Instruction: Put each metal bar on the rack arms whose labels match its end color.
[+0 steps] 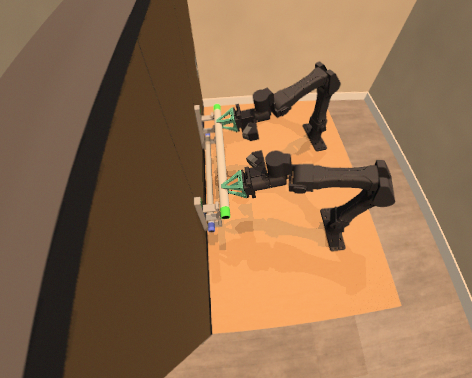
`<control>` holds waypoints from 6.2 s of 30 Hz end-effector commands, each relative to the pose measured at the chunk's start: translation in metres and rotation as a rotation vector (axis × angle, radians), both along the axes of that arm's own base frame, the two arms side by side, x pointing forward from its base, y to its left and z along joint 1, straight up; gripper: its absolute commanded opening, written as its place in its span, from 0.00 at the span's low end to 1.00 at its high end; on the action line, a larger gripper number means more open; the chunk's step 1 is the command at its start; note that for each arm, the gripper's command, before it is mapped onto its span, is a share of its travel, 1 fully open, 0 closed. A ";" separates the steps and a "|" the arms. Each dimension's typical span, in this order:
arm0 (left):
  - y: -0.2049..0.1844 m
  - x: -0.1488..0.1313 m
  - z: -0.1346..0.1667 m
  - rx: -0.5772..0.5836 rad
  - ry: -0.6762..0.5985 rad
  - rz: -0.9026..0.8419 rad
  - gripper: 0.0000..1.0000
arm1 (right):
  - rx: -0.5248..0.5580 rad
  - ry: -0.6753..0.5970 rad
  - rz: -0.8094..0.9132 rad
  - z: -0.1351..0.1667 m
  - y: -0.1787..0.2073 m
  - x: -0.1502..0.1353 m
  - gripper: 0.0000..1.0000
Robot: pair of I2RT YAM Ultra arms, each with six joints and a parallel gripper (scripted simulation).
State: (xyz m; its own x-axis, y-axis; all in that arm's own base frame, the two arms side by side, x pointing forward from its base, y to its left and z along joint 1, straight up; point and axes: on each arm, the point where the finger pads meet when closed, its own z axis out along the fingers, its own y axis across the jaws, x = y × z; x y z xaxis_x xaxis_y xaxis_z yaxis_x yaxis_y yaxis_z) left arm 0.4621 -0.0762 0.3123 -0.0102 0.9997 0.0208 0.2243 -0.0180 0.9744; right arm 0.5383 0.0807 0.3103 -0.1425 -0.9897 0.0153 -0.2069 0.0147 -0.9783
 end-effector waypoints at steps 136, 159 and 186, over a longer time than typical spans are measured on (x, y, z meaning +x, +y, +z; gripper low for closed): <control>0.002 0.052 0.088 -0.018 -0.226 0.002 0.00 | -0.016 -0.209 -0.005 0.090 -0.012 0.048 0.00; 0.002 0.056 0.088 -0.018 -0.226 0.001 0.00 | -0.016 -0.209 -0.005 0.090 -0.013 0.053 0.00; 0.002 0.056 0.088 -0.018 -0.226 0.001 0.00 | -0.016 -0.209 -0.005 0.090 -0.013 0.053 0.00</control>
